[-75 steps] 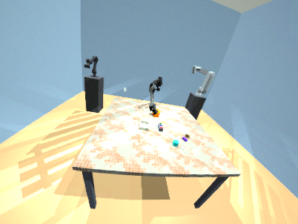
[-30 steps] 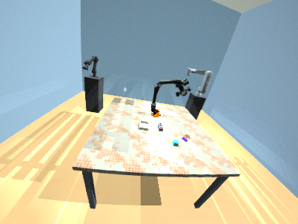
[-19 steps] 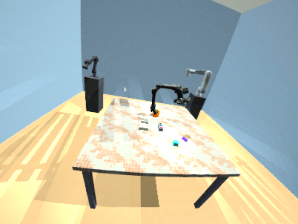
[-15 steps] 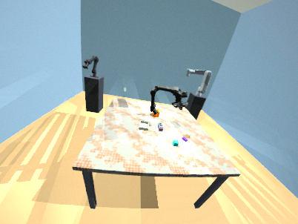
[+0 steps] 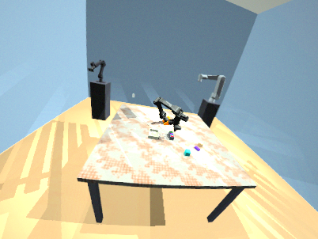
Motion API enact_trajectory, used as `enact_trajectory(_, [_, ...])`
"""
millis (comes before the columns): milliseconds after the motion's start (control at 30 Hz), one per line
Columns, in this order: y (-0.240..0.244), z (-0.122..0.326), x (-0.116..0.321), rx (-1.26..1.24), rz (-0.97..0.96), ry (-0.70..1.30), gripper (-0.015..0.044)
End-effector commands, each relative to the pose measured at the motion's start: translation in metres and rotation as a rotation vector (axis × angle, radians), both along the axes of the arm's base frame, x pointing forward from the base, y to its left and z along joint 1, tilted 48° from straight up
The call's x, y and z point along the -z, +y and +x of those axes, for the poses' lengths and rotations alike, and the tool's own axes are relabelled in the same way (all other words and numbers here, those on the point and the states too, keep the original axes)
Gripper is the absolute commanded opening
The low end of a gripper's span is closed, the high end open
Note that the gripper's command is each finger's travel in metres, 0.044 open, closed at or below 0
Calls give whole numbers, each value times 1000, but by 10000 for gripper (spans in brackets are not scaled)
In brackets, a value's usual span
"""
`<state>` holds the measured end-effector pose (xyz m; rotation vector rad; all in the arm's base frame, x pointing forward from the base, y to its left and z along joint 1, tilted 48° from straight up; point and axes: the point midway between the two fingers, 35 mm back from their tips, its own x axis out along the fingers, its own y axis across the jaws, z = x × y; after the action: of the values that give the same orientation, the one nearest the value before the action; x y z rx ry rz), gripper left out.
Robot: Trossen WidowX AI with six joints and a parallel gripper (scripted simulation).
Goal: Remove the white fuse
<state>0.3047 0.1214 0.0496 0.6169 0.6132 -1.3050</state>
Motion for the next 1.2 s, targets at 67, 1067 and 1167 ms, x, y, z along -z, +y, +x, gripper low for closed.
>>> enact_trajectory(67, [-21,4,-7,43,-50,-39,68])
enact_trajectory(1067, [-35,10,13,43,-51,-40,68])
enact_trajectory(1167, [-37,11,15,43,-51,-40,68])
